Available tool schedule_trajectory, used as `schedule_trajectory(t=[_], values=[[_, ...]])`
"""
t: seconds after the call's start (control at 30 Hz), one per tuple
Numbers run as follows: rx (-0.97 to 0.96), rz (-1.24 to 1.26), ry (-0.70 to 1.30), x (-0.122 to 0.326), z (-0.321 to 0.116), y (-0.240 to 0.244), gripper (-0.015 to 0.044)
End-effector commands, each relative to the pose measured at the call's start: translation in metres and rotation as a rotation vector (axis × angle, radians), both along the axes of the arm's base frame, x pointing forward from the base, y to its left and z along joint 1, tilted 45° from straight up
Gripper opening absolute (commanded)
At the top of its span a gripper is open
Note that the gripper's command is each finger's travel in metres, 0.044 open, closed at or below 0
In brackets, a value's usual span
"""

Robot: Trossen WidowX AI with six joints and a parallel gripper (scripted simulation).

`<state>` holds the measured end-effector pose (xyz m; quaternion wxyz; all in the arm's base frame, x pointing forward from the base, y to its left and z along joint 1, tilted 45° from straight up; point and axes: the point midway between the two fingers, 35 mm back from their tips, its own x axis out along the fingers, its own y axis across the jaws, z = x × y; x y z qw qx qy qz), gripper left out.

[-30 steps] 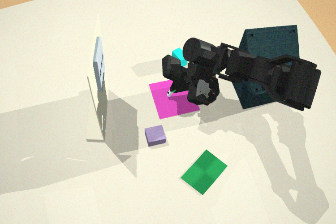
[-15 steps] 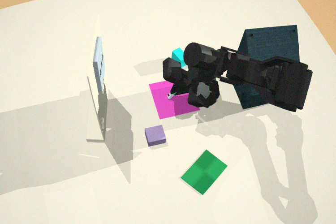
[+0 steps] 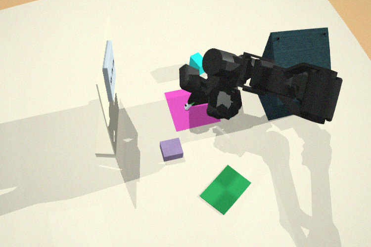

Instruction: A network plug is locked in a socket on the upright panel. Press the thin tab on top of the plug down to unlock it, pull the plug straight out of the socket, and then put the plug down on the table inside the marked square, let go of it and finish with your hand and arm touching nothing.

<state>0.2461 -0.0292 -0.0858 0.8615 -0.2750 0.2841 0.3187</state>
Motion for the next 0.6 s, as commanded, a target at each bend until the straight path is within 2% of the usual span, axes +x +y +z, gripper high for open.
schedule_trajectory(t=[0.0,0.1,0.57], values=[[0.0,0.001,0.0,-0.0002,0.0,0.0001,0.0079],[0.0,0.001,0.0,-0.0002,0.0,0.0001,0.0156],[-0.001,0.001,0.003,-0.0042,0.0042,-0.0033,0.0156]])
